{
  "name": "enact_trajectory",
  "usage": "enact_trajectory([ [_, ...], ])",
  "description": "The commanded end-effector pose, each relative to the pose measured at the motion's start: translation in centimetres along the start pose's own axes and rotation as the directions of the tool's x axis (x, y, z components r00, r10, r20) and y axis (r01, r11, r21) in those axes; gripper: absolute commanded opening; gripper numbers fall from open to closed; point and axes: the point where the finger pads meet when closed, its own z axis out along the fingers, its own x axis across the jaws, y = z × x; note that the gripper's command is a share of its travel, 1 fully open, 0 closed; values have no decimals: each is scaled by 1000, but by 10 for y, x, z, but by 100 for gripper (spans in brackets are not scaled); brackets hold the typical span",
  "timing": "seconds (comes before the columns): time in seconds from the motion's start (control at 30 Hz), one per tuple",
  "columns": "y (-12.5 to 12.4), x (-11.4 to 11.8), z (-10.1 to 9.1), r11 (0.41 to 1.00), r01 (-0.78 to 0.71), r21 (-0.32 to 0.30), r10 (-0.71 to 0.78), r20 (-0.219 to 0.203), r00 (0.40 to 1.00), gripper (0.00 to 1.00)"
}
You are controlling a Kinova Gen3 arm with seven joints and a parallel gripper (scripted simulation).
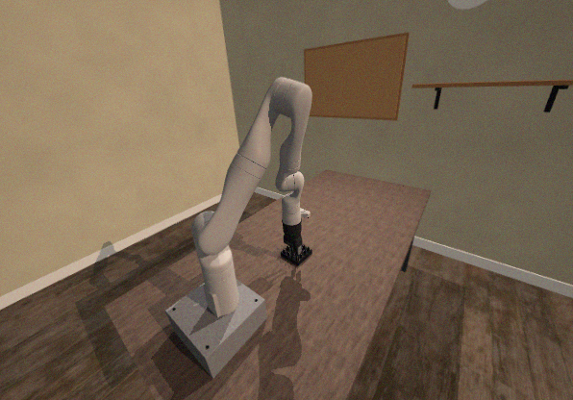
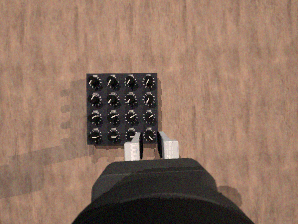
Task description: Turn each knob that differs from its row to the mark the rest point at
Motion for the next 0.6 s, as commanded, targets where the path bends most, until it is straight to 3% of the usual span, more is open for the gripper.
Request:
enact_trajectory([
  [0.0, -1, 0, -1, 1000, 0, 2, 0, 0, 1000, 46],
  [0.57, 0, 3, 0, 997, -77, -5, 77, -3, 997, 46],
])
